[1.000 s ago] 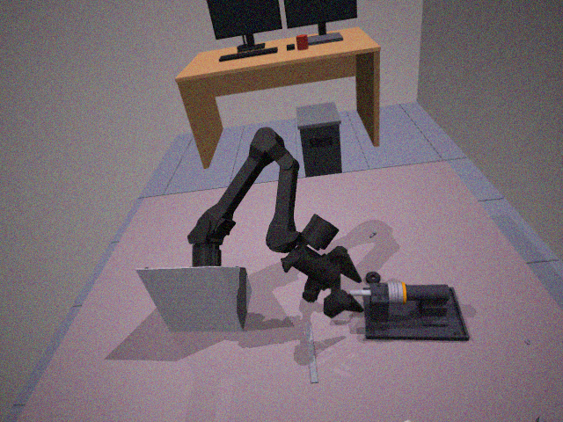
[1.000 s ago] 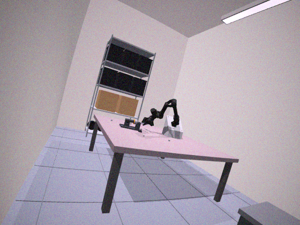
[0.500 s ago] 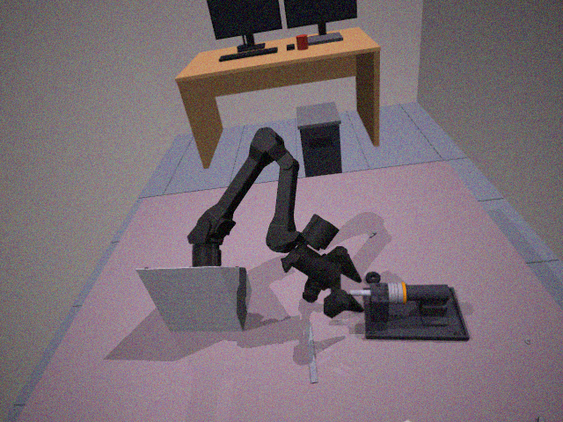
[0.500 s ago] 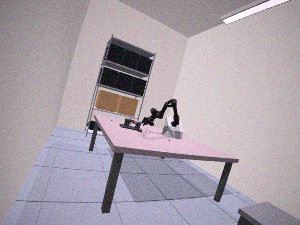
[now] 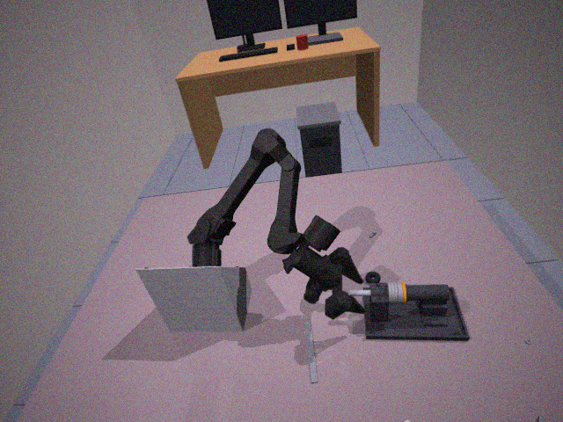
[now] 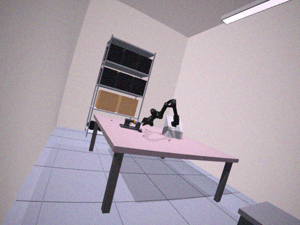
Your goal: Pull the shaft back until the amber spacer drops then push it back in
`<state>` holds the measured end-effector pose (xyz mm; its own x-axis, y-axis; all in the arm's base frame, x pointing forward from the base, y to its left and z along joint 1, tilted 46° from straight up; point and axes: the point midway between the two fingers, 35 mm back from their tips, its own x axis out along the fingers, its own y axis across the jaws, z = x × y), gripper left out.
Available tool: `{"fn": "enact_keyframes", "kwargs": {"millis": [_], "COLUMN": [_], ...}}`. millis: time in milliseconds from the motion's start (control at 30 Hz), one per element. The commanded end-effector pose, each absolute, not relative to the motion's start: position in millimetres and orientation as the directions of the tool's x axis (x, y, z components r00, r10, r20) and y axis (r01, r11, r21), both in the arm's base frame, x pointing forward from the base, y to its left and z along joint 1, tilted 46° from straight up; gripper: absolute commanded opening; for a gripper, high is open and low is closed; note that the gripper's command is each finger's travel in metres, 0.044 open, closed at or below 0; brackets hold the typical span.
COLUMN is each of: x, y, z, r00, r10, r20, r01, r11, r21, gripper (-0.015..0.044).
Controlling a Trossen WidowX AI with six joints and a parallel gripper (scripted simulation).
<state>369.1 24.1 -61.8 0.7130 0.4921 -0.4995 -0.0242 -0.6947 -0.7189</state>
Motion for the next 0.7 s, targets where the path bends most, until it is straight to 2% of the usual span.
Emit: {"fn": "enact_keyframes", "kwargs": {"millis": [0,667], "x": [375.0,379.9], "y": [26.7,30.3], "z": [-64.2,-67.6], "r00": [0.716,0.716], "r10": [0.49,0.49], "r20": [-0.498,-0.498], "r01": [-0.024,-0.023], "r11": [-0.695,-0.695], "r21": [-0.718,-0.718], "gripper": [0.044,0.044]}}
